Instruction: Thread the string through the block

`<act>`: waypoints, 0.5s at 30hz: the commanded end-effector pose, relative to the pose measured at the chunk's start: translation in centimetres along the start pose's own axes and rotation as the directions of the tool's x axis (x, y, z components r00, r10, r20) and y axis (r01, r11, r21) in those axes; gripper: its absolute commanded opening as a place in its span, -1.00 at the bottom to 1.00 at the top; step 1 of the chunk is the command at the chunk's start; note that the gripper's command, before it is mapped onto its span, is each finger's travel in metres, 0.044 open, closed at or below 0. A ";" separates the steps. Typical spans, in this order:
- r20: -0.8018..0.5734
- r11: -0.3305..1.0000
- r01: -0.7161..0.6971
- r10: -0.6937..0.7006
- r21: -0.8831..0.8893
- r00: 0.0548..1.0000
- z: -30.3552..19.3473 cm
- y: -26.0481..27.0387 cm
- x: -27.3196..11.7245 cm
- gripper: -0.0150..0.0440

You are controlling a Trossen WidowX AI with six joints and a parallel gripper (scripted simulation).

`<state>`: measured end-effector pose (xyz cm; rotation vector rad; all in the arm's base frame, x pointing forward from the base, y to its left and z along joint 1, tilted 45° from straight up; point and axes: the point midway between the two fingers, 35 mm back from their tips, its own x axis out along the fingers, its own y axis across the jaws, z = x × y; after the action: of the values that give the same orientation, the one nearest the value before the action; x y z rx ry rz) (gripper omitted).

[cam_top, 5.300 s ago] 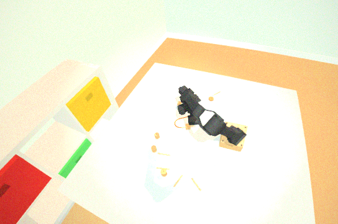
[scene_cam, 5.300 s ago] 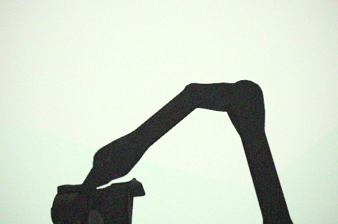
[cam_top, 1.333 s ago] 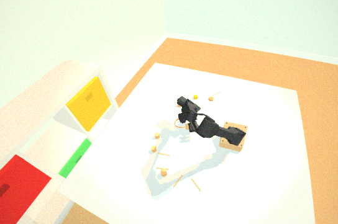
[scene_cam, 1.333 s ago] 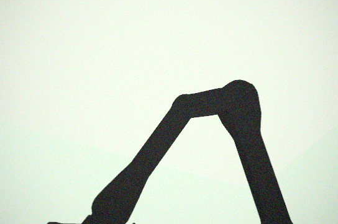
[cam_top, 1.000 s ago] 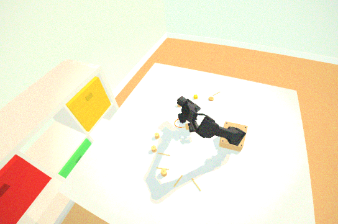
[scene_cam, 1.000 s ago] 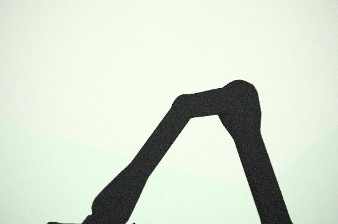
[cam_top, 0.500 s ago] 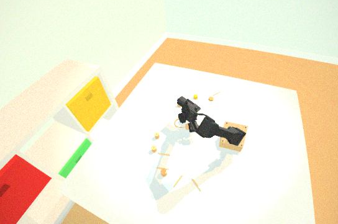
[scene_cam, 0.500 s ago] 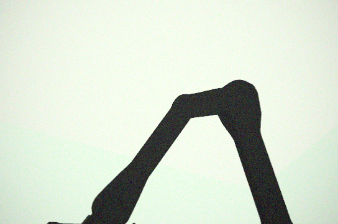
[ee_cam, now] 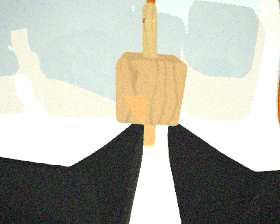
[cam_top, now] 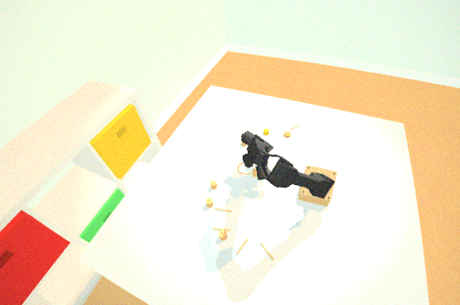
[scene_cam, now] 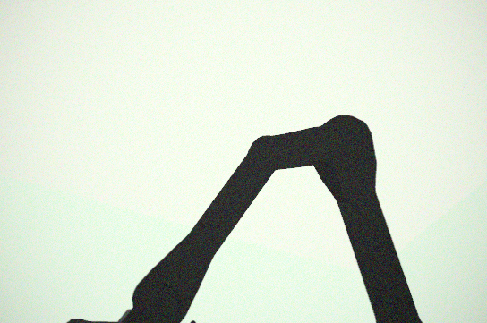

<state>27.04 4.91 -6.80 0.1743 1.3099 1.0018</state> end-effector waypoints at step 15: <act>0.025 1.000 0.003 -0.003 -0.018 1.000 0.1 0.0 0.0 -0.49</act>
<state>27.26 4.90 -6.84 0.1682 1.2911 1.0027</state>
